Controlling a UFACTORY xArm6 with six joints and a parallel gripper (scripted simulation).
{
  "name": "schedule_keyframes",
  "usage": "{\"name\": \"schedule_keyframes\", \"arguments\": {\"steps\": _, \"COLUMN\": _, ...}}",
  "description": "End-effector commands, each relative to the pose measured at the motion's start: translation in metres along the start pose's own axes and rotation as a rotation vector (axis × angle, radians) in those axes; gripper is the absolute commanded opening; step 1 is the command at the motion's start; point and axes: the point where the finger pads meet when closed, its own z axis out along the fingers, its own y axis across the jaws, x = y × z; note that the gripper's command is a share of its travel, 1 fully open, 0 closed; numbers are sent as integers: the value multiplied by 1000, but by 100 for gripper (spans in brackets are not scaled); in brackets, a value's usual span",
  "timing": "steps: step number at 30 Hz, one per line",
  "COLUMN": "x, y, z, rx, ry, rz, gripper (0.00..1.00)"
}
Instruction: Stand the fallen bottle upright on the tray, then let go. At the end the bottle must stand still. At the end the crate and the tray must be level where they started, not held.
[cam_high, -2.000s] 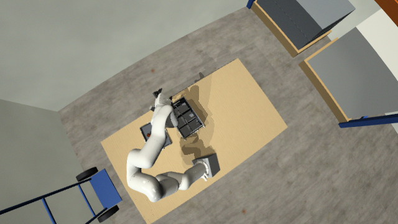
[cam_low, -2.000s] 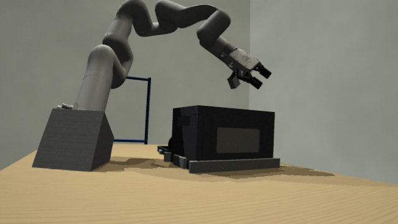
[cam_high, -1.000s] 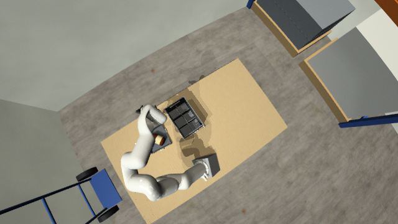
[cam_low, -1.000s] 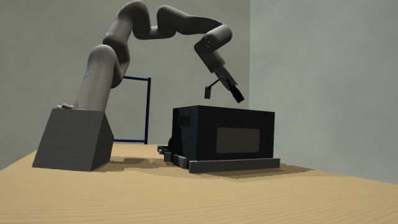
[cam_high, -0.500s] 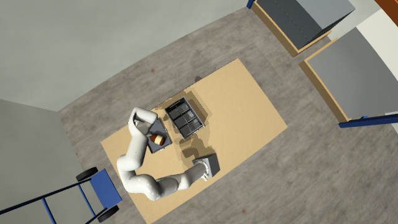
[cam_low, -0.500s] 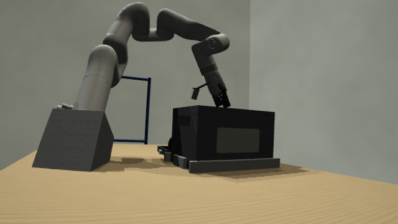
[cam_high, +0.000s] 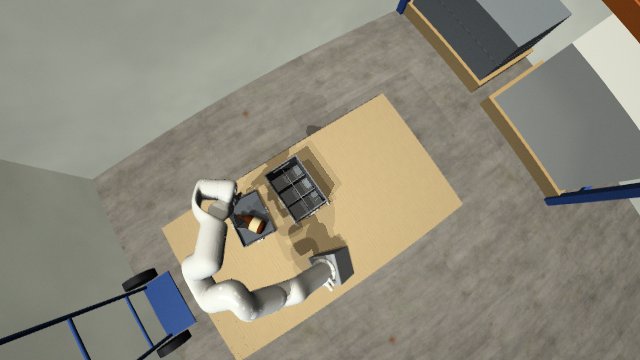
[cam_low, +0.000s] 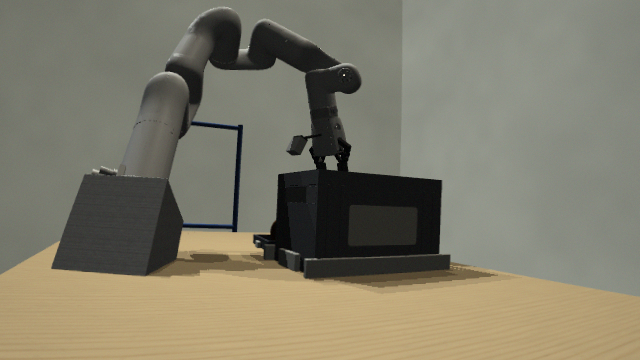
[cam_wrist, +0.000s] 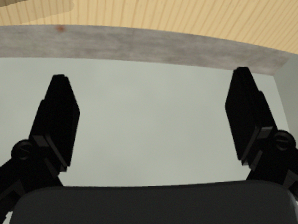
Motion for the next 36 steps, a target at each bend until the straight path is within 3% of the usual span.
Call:
{"name": "schedule_keyframes", "arguments": {"steps": 1, "x": 18, "y": 17, "z": -2, "rx": -11, "ry": 100, "rz": -142, "gripper": 100}}
{"name": "schedule_keyframes", "arguments": {"steps": 11, "x": 47, "y": 34, "z": -11, "rx": -25, "ry": 252, "rz": -363, "gripper": 100}}
{"name": "schedule_keyframes", "arguments": {"steps": 19, "x": 48, "y": 34, "z": -12, "rx": -25, "ry": 258, "rz": -371, "gripper": 100}}
{"name": "schedule_keyframes", "arguments": {"steps": 20, "x": 48, "y": 34, "z": -12, "rx": -25, "ry": 258, "rz": -371, "gripper": 0}}
{"name": "schedule_keyframes", "arguments": {"steps": 36, "x": 48, "y": 34, "z": -12, "rx": -25, "ry": 258, "rz": -371, "gripper": 0}}
